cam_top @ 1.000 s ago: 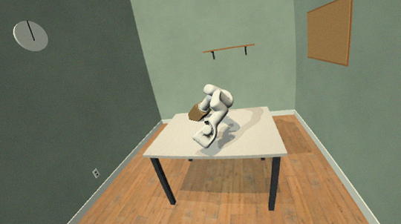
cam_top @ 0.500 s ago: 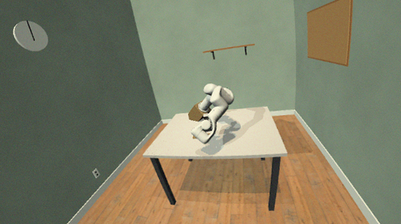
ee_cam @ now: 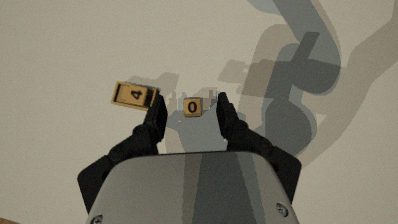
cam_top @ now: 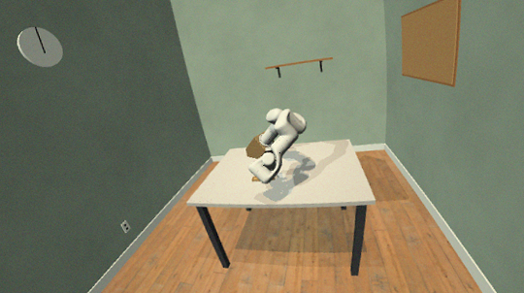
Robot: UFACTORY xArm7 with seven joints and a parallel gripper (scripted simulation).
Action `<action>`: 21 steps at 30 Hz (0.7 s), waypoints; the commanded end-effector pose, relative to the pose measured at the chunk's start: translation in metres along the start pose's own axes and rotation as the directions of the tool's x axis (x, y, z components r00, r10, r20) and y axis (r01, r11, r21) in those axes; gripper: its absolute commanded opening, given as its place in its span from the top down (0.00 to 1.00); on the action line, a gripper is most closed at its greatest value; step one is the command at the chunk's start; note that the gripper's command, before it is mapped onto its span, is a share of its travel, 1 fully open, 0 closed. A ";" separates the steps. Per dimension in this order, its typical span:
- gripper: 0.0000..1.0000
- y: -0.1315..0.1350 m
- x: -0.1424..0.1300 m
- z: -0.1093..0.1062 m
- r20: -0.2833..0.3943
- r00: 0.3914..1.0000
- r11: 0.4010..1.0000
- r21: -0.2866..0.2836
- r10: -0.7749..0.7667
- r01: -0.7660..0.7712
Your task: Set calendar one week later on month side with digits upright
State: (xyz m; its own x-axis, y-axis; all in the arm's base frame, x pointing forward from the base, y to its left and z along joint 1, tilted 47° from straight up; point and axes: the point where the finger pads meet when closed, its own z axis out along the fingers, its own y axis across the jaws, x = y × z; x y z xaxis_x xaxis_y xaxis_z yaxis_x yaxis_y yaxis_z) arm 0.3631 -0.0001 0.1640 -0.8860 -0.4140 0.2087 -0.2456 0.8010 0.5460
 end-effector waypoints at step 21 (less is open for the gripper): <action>0.31 -0.001 0.009 -0.001 0.399 0.917 1.000 0.006 0.002 -0.004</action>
State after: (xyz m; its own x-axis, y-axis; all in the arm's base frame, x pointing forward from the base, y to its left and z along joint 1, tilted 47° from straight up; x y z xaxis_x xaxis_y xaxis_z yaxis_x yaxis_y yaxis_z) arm 0.3574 -0.0032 0.1654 -0.9668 -0.2471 -0.0653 -0.2420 0.8033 0.5442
